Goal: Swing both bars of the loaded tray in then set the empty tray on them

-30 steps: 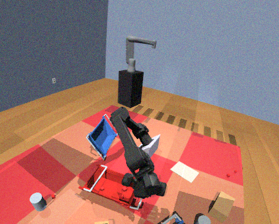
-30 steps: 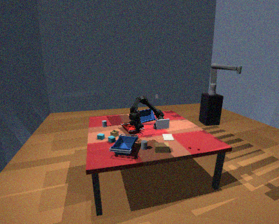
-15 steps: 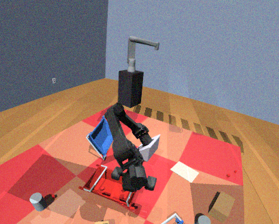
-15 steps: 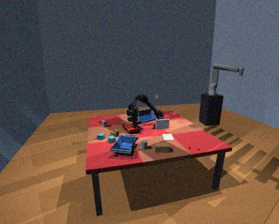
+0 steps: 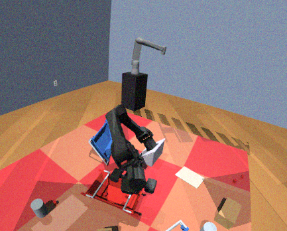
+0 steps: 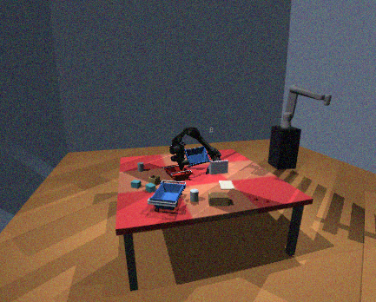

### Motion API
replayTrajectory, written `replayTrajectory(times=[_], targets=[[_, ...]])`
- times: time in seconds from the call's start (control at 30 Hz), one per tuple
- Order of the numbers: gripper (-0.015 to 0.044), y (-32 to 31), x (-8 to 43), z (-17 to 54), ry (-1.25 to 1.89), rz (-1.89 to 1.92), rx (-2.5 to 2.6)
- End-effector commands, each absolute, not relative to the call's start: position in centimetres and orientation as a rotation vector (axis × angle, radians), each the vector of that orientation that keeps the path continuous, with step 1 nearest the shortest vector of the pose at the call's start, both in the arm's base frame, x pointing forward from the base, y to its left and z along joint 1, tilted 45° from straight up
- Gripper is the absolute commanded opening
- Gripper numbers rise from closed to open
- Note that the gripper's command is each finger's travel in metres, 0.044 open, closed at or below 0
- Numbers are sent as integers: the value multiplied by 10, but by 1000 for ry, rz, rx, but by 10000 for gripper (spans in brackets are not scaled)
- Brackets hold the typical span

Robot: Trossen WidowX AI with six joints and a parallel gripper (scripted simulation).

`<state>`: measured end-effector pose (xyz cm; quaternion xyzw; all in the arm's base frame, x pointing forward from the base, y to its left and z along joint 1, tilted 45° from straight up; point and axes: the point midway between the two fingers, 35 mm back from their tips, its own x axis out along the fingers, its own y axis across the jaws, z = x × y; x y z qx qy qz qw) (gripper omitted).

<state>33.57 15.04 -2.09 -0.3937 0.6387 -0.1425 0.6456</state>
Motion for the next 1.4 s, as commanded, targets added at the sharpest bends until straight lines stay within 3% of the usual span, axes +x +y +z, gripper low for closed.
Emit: replayTrajectory(times=[0.0, 0.7, 0.8, 1.03, 1.37], targets=[[82, 161, 333, -13, 1452, -320, -890], [82, 155, 335, -18, 1449, -321, -896], [4, 155, 335, -18, 1449, -321, -896], [0, 155, 335, -18, 1449, -321, -896], [0, 213, 320, 43, 1452, -253, -974]])
